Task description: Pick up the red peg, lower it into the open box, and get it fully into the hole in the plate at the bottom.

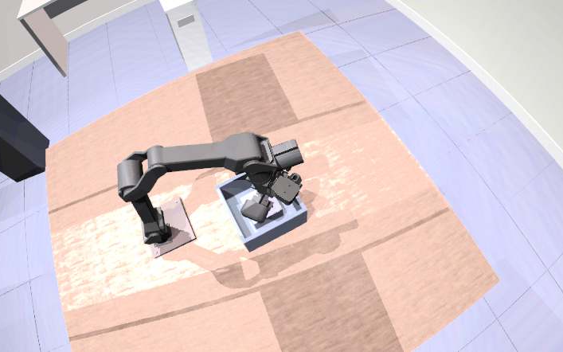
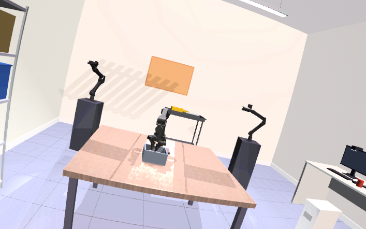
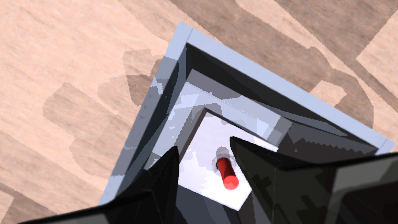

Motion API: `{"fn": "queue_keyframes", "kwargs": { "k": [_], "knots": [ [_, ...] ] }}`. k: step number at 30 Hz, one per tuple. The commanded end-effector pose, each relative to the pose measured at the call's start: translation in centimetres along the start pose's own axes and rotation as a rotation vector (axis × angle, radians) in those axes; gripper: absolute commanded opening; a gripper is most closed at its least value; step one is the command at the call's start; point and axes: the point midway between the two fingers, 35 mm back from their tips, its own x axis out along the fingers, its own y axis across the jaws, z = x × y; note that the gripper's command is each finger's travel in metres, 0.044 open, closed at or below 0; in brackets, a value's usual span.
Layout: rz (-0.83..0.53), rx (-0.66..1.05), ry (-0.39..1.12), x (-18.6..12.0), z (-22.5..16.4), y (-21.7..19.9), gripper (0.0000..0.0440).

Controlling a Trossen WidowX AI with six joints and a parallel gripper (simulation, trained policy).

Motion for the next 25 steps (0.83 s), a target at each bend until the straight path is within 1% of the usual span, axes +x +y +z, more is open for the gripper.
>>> {"fn": "queue_keyframes", "kwargs": {
  "k": [1,14,25],
  "knots": [
    [0.001,0.0,0.03,-0.6,0.6,0.8,0.0235],
    [-0.021,0.04,0.12,-2.7,1.9,3.2,0.0264],
    [-0.061,0.076,0.19,-4.2,1.8,4.7,0.0284]
  ]
}}
